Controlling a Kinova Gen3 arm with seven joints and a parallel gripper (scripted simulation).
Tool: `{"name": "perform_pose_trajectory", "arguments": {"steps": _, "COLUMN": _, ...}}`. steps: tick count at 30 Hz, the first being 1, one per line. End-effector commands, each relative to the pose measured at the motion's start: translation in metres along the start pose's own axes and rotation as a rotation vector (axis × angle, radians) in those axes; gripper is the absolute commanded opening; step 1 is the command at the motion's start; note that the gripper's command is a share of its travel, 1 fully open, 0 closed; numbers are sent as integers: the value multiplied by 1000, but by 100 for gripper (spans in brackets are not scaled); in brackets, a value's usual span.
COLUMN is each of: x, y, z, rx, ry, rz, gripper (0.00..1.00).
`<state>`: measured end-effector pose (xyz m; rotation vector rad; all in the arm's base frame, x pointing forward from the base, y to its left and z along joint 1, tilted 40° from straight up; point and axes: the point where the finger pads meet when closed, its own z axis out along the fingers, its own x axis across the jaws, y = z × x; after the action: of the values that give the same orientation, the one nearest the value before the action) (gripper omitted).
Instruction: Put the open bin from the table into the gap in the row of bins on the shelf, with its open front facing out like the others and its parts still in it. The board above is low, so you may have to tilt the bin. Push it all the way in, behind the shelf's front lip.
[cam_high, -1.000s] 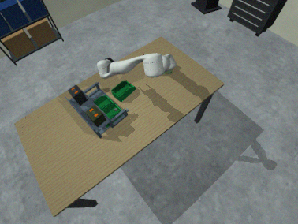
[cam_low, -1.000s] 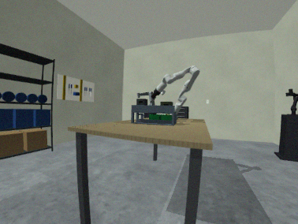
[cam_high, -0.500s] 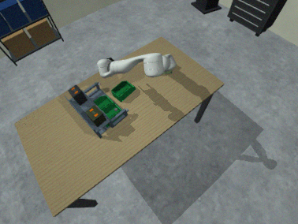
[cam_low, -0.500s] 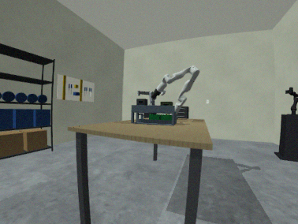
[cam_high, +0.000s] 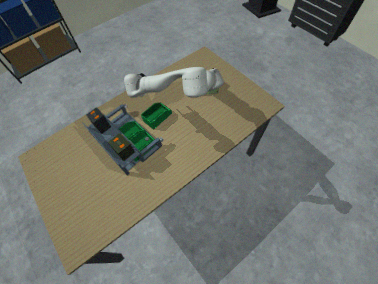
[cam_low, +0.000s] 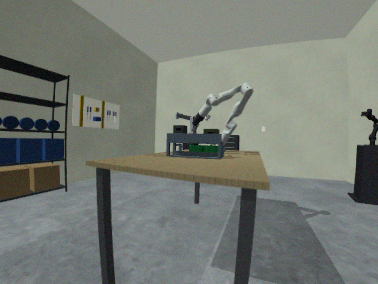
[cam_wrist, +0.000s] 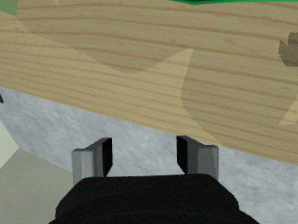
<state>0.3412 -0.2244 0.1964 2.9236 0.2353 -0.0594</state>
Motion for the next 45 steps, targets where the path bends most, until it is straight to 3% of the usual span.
{"name": "perform_pose_trajectory", "arguments": {"steps": 1, "x": -3, "y": 1, "z": -1, "rx": 6, "ry": -1, "rz": 21, "gripper": 100}}
{"name": "perform_pose_trajectory", "arguments": {"steps": 45, "x": -13, "y": -22, "z": 2, "rx": 94, "ry": -9, "rz": 159, "gripper": 100}}
